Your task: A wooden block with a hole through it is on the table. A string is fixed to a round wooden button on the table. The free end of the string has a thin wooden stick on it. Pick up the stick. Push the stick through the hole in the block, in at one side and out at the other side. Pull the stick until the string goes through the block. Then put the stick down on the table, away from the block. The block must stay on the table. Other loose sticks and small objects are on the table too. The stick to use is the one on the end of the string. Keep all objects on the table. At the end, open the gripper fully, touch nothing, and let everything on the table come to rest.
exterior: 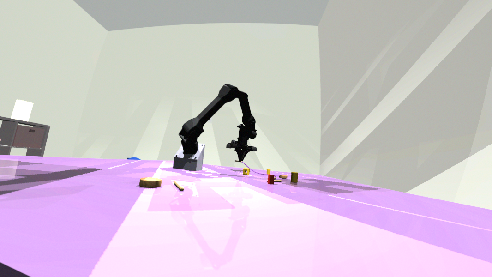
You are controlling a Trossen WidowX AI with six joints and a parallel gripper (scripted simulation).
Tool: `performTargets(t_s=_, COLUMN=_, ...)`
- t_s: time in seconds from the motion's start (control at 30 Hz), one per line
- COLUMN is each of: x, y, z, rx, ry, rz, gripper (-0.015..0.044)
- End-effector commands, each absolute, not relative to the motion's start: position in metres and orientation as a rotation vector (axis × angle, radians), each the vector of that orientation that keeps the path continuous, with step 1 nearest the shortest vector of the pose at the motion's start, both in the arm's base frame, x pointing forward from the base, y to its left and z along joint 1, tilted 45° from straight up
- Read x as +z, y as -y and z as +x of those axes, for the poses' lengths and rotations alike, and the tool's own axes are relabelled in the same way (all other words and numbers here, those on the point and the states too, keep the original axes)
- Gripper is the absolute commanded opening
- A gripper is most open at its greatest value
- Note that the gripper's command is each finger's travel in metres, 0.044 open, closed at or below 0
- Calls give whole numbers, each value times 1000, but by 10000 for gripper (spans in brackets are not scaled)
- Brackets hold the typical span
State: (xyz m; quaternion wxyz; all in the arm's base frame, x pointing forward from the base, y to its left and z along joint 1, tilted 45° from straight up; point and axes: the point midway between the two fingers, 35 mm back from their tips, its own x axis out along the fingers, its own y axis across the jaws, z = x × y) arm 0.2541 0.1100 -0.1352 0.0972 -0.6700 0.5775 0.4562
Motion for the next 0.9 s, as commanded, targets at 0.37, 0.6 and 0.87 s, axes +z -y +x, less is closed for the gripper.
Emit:
performTargets(t_s=0.37, x=-134, y=-109, z=271, rx=754, ry=-1820, rz=-1664, gripper=0)
performTargets(t_s=0.6, x=-133, y=-108, z=278, rx=495, ry=-1830, rz=-1497, gripper=0)
performTargets(t_s=0.87, x=-132, y=-107, z=285, rx=213, ry=-1813, rz=-1296, gripper=0)
